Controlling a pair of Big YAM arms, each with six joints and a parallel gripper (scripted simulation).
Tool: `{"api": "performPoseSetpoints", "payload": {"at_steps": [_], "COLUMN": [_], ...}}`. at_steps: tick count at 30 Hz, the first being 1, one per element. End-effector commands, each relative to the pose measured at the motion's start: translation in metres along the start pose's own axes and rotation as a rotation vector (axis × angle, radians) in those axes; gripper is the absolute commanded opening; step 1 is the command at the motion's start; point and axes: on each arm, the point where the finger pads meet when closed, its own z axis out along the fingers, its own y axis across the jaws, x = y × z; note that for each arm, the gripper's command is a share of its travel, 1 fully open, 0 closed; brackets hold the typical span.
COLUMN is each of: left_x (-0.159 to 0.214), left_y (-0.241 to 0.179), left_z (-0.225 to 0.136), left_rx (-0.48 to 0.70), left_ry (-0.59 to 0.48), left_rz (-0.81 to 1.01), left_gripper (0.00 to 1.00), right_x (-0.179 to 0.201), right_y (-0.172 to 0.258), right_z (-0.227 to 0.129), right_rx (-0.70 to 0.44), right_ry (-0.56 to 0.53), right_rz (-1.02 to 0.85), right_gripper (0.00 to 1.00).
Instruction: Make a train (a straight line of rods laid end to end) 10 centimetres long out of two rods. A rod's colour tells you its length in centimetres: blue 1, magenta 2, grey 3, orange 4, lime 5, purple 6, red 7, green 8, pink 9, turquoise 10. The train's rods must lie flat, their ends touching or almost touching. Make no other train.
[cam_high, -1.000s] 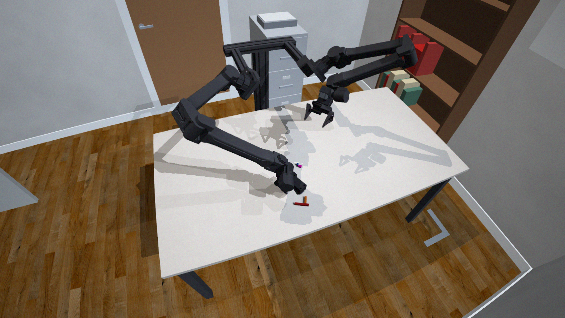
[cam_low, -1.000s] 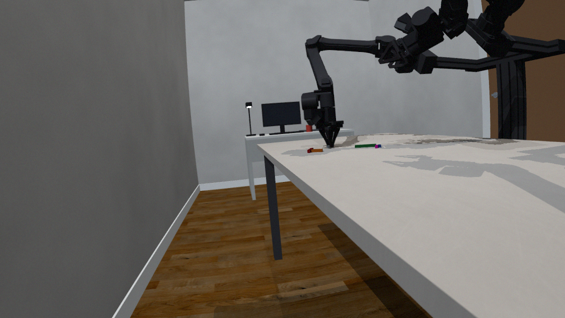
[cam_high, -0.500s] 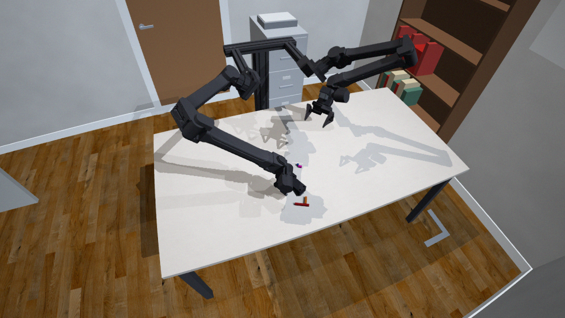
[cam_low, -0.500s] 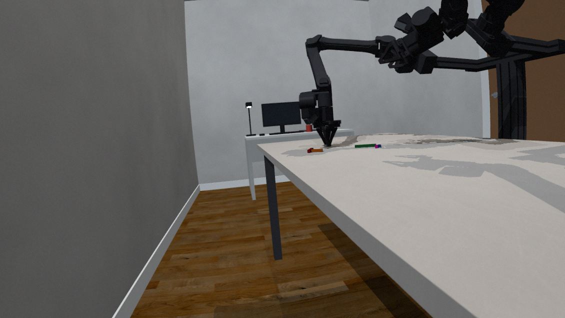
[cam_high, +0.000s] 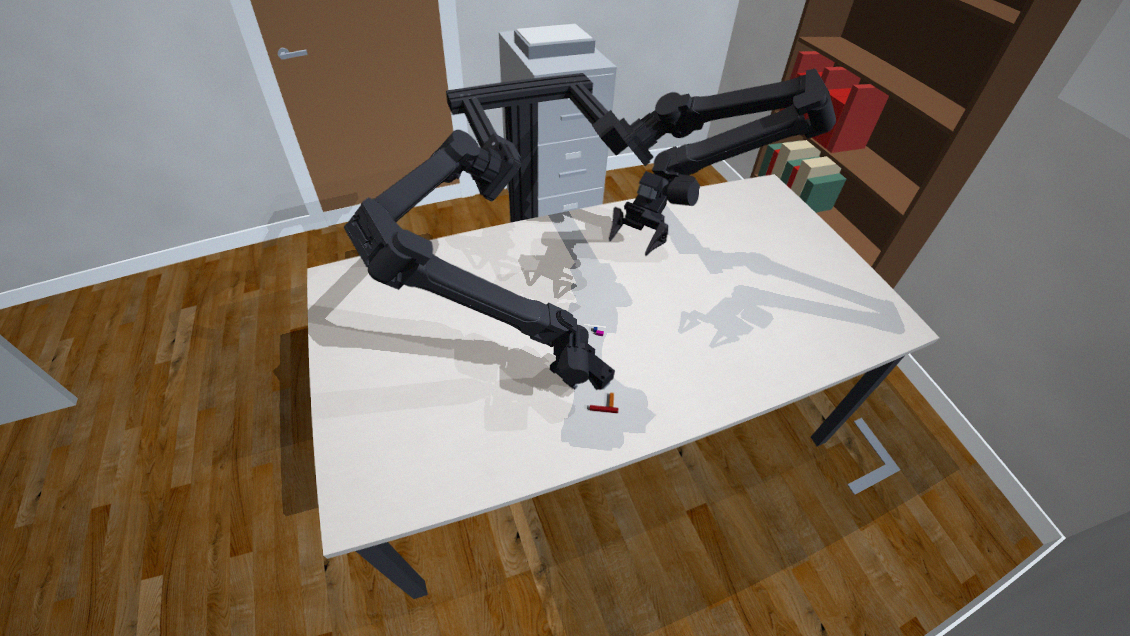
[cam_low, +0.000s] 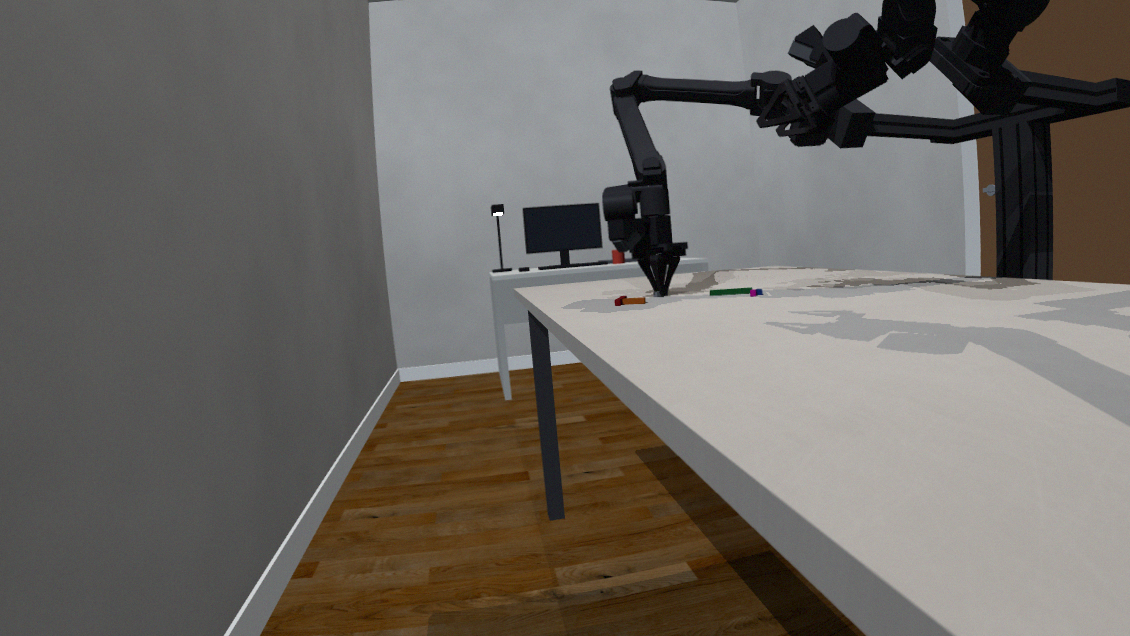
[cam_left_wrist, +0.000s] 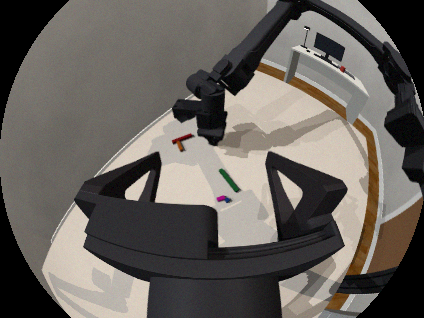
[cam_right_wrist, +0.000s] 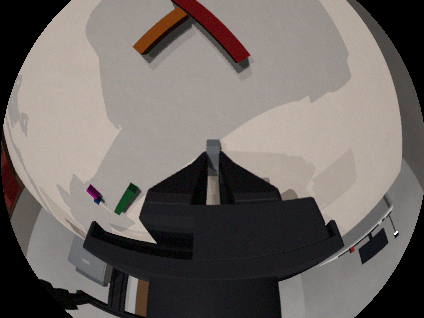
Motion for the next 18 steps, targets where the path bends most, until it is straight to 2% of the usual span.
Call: {"api": "performPoseSetpoints", "payload": {"at_steps": [1,6,12,18], "left_x": [-0.004,-0.004,-0.004,-0.004], "left_y": [-0.002,-0.002,-0.002,-0.002], "left_z": [-0.004,-0.004,-0.004,-0.004], "left_rx": [0.000,0.000,0.000,0.000], "left_ry": [-0.008,-0.008,-0.008,-0.008], "left_rz": [-0.003,-0.003,-0.003,-0.003], "left_gripper": [1.00,1.00,1.00,1.00], "right_x": [0.006,0.006,-0.010,-0.008], "right_y": [-0.007,-0.006,-0.009,-0.002], "right_z": [0.003,0.003,-0.034,-0.032], "right_rx": [0.002,0.001,0.014,0.008], "right_ry": [0.007,0.008,-0.028,-0.023], "right_rz": [0.006,0.005,0.020,-0.012], "right_gripper": [0.03,0.03,0.03,0.03]}}
